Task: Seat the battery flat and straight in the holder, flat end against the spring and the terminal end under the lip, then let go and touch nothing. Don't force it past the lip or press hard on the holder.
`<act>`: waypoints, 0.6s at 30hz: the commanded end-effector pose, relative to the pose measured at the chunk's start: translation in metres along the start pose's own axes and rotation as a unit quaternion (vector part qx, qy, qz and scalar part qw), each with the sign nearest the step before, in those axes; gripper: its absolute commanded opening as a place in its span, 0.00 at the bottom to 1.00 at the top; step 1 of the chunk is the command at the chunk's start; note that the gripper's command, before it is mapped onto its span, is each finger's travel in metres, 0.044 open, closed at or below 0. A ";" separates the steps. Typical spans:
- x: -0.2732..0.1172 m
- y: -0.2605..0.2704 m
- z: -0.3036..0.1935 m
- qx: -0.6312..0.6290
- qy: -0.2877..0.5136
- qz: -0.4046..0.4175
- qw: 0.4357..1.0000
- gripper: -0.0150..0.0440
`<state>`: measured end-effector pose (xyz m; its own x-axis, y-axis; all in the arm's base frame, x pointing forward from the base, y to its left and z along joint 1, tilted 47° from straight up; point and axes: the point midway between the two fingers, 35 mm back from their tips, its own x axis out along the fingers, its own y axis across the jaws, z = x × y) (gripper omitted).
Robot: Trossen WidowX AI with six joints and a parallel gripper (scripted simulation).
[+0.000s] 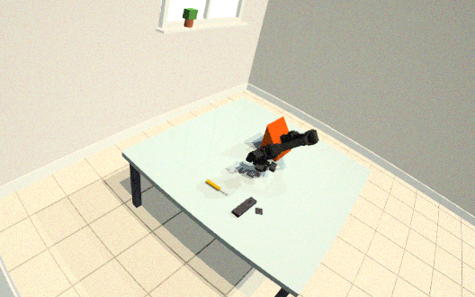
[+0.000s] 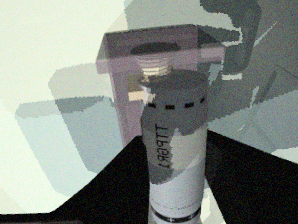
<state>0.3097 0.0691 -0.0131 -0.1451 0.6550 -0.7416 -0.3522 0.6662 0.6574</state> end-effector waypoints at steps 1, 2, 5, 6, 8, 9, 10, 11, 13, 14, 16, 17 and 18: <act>0.001 0.002 0.003 -0.006 -0.013 0.001 1.000 0.39; 0.001 0.002 0.002 -0.006 -0.015 0.001 1.000 0.39; 0.002 0.002 0.002 -0.006 -0.022 0.001 1.000 0.39; 0.002 0.002 0.002 -0.006 -0.024 0.000 1.000 0.39; 0.002 0.003 0.001 -0.006 -0.029 0.000 1.000 0.39; 0.002 0.003 0.001 -0.006 -0.031 0.000 0.999 0.39; 0.002 0.003 0.001 -0.006 -0.034 0.000 0.999 0.39; 0.002 0.003 0.001 -0.006 -0.036 0.000 0.999 0.39; 0.002 0.003 0.000 -0.006 -0.041 -0.001 0.999 0.39; 0.002 0.003 0.000 -0.006 -0.043 -0.001 0.999 0.39; 0.003 0.003 0.000 -0.006 -0.047 -0.001 0.999 0.39; 0.003 0.003 0.000 -0.006 -0.050 -0.002 0.999 0.39; 0.003 0.003 -0.001 -0.006 -0.052 -0.002 0.999 0.39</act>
<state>0.3068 0.0708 -0.0138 -0.0633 0.6795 -0.7310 -0.3581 0.6682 0.6521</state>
